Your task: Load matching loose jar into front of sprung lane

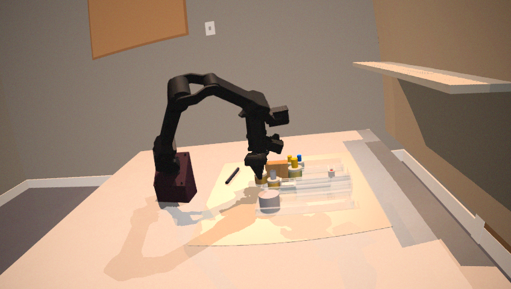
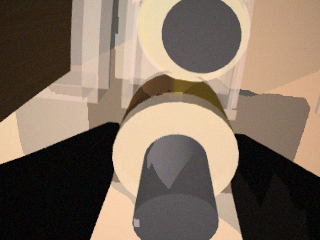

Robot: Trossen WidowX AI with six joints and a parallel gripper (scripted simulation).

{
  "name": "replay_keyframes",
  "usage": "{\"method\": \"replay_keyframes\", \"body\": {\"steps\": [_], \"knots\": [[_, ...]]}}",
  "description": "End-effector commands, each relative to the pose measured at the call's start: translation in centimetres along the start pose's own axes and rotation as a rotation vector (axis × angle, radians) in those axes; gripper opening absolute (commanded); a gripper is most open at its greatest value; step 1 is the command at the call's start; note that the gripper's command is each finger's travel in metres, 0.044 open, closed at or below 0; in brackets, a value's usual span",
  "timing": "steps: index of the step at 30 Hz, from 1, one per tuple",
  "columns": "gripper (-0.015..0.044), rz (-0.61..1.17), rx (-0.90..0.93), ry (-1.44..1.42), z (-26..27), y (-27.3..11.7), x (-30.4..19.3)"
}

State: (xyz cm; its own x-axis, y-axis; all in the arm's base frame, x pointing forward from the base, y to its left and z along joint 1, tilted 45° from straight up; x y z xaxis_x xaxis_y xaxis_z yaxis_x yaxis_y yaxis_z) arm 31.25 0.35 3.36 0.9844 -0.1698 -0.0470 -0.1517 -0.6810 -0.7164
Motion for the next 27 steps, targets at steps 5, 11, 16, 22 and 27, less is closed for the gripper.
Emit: {"method": "replay_keyframes", "body": {"steps": [5, 11, 16, 22, 27], "knots": [[0.0, -0.019, -0.006, 0.012, -0.2, -0.19, 0.79], [0.0, -0.019, -0.006, 0.012, -0.23, -0.22, 1.0], [0.0, -0.019, -0.006, 0.012, -0.25, -0.24, 1.18], [0.0, -0.019, -0.007, 0.012, -0.27, -0.27, 1.39], [0.0, -0.019, -0.007, 0.012, -0.29, -0.3, 1.57]]}}
Point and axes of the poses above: the point midway between the two fingers, 35 mm back from their tips, its own y axis out along the fingers, its own z axis across the jaws, x = y × z, the point moved 9 cm from there along -y, back along the fingers, and after that the axes turned 1 degree about -y, right-handed, at the moved point
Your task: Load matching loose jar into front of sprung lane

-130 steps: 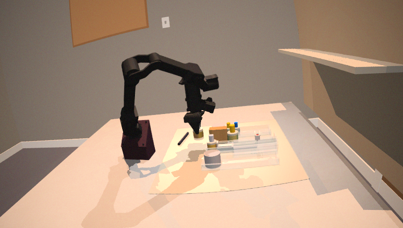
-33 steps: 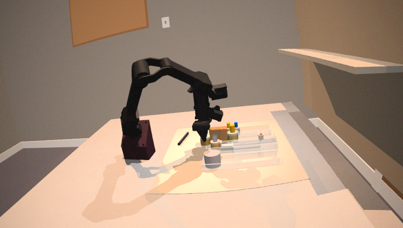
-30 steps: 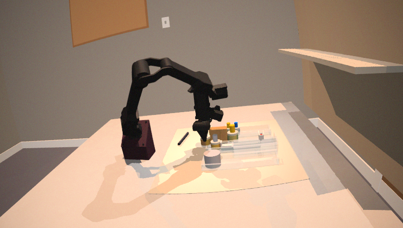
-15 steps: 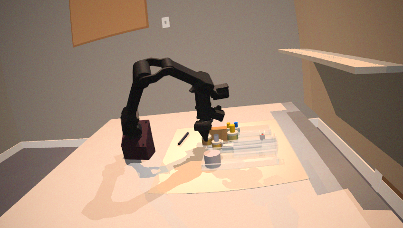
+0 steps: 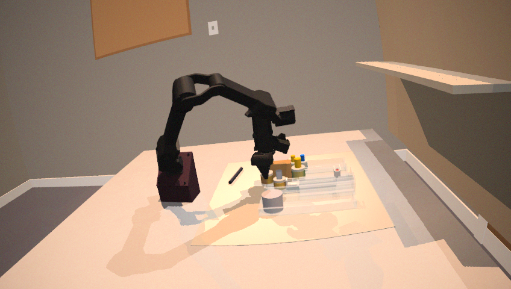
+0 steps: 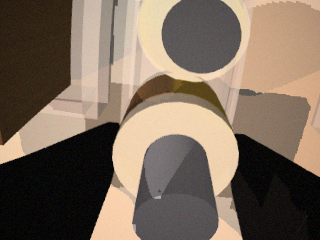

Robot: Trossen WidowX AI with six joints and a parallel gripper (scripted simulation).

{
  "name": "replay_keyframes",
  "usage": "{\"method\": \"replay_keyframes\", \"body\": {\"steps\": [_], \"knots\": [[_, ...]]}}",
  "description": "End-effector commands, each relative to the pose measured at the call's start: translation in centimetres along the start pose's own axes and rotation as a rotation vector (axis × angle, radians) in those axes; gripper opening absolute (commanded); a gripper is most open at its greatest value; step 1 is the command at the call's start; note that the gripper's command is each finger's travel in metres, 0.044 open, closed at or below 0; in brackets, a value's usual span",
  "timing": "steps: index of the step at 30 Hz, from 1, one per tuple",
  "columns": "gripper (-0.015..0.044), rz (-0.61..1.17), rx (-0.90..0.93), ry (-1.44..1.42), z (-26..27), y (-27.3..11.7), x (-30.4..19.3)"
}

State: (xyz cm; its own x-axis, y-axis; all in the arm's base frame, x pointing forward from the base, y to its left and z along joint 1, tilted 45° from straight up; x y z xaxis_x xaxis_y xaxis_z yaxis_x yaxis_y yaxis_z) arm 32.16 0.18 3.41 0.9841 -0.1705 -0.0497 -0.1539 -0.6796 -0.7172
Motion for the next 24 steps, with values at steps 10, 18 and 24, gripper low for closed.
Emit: {"method": "replay_keyframes", "body": {"steps": [10, 18, 24], "knots": [[0.0, -0.021, -0.008, 0.014, -0.26, -0.32, 1.0], [0.0, -0.022, -0.008, 0.014, -0.3, -0.38, 1.28], [0.0, -0.022, -0.008, 0.014, -0.33, -0.43, 1.49]]}}
Point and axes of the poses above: the point midway between the two fingers, 35 mm back from their tips, its own y axis out along the fingers, its own z axis across the jaws, x = y × z, the point moved 9 cm from there along -y, back along the fingers, and after that the axes turned 1 degree about -y, right-handed, at the moved point
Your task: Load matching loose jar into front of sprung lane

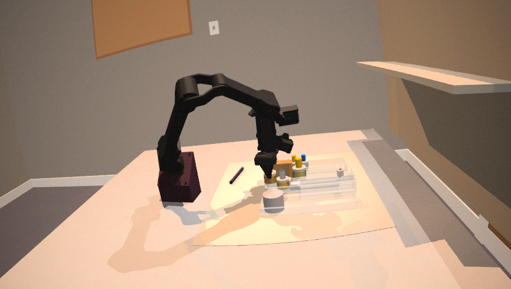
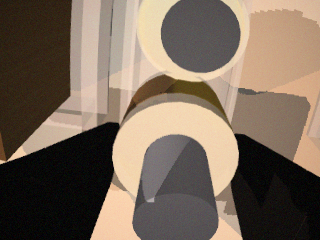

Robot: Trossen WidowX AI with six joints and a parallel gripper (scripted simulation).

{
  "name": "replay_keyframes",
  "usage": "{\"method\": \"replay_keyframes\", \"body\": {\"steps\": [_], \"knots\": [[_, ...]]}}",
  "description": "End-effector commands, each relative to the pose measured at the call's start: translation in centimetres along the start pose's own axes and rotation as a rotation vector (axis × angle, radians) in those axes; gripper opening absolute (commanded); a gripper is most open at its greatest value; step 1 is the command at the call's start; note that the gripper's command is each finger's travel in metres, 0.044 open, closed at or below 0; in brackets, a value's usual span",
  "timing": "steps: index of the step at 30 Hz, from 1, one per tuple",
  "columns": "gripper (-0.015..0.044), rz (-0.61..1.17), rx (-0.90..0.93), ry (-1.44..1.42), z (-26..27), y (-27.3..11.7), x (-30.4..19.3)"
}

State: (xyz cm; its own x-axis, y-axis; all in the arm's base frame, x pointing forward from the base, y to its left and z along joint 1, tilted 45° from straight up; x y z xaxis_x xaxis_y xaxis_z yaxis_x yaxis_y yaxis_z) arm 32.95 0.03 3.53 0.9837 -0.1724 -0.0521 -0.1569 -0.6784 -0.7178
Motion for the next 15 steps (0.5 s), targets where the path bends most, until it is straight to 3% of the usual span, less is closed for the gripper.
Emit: {"method": "replay_keyframes", "body": {"steps": [1, 15], "knots": [[0.0, -0.025, -0.009, 0.014, -0.21, -0.34, 0.73], [0.0, -0.025, -0.009, 0.014, -0.28, -0.44, 1.22]]}}
Point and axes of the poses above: the point midway between the two fingers, 35 mm back from their tips, its own y axis out along the fingers, its own z axis across the jaws, x = y × z, the point moved 9 cm from there along -y, back along the fingers, and after that the axes turned 1 degree about -y, right-handed, at the moved point
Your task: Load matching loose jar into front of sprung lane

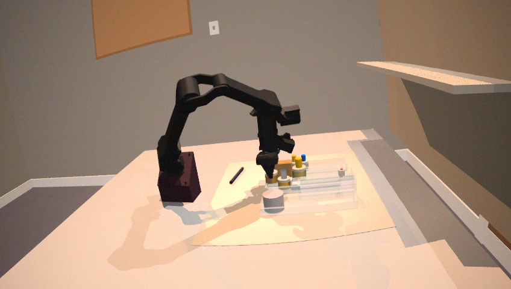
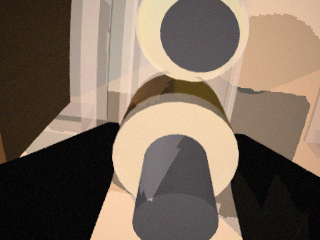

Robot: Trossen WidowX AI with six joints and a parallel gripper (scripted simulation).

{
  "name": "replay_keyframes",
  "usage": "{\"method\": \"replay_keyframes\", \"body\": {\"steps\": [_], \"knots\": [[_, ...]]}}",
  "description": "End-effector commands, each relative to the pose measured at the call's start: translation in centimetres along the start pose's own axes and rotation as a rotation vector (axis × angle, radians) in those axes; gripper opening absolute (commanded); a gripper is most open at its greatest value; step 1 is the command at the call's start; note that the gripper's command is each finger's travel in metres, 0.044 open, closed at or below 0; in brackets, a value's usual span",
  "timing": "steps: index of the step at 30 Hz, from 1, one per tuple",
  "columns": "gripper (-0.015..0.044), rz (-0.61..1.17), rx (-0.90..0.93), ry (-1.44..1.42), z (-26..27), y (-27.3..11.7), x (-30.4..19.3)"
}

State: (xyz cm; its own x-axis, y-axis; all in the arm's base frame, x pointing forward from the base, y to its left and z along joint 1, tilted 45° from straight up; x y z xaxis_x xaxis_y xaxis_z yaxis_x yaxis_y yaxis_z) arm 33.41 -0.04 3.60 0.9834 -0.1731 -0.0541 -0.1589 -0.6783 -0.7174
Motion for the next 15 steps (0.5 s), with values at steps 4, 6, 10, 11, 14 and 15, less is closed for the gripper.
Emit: {"method": "replay_keyframes", "body": {"steps": [4, 6, 10, 11, 14, 15], "knots": [[0.0, -0.027, -0.009, 0.015, -0.24, -0.4, 0.88], [0.0, -0.027, -0.009, 0.015, -0.24, -0.41, 0.9], [0.0, -0.027, -0.009, 0.015, -0.24, -0.41, 0.9], [0.0, -0.027, -0.009, 0.015, -0.24, -0.41, 0.9], [0.0, -0.027, -0.009, 0.015, -0.24, -0.4, 0.9], [0.0, -0.027, -0.009, 0.015, -0.24, -0.39, 0.9]]}}
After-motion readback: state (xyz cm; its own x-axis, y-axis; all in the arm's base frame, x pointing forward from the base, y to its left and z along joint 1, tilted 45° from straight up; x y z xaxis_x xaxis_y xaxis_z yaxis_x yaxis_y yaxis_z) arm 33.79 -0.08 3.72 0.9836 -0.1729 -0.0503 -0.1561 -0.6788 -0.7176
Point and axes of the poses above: the point midway between the two fingers, 35 mm back from their tips, its own y axis out along the fingers, its own z axis across the jaws, x = y × z, the point moved 9 cm from there along -y, back along the fingers, and after that the axes turned 1 degree about -y, right-handed, at the moved point
